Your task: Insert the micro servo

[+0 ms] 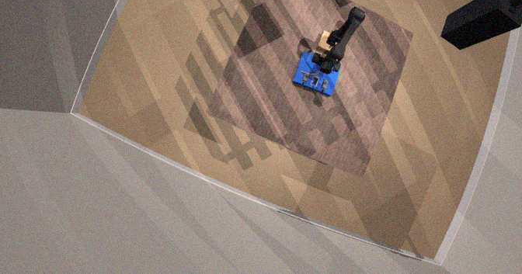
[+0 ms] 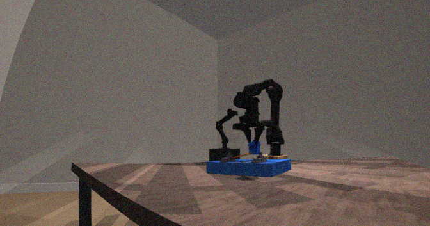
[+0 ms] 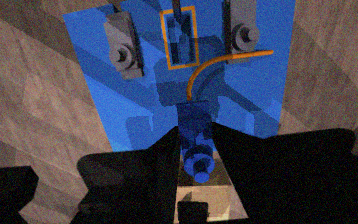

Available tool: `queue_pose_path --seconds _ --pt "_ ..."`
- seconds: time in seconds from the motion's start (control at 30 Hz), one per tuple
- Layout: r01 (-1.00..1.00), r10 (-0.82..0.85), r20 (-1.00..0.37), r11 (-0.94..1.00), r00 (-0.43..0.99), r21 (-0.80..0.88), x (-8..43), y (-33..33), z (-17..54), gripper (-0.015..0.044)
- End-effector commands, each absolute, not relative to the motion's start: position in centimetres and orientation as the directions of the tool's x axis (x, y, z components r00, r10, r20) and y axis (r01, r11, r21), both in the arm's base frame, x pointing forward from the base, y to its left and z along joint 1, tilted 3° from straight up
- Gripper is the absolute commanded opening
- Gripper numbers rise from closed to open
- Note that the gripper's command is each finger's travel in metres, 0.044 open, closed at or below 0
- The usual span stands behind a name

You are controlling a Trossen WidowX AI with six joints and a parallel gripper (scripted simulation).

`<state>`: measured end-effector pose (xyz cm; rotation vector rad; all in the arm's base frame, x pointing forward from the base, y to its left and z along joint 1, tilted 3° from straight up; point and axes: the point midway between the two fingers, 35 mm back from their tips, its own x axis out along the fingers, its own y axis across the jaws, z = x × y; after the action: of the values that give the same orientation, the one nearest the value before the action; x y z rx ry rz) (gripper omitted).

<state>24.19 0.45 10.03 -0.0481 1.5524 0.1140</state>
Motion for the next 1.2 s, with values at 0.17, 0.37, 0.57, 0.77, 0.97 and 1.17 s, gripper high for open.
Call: queue_pose_path --seconds 0.17,0.37,0.57,0.77,0.97,1.17 --pt "-0.118 0.046 -0.999 0.992 0.018 0.044 26.7 0.8 10.2 0.0" --pt "-0.118 0.046 -0.999 0.992 0.02 0.044 29.2 1.1 10.3 0.0" --pt "-0.118 0.047 -0.999 0.992 0.022 0.044 31.5 1.4 10.4 0.0" --pt "-0.118 0.047 -0.999 0.992 0.024 0.044 33.7 1.6 10.5 0.0" --pt "-0.118 0.047 -0.999 0.992 0.025 0.044 35.0 1.8 10.6 0.0" --pt "-0.118 0.047 -0.999 0.992 0.025 0.044 35.0 1.8 10.1 0.0"
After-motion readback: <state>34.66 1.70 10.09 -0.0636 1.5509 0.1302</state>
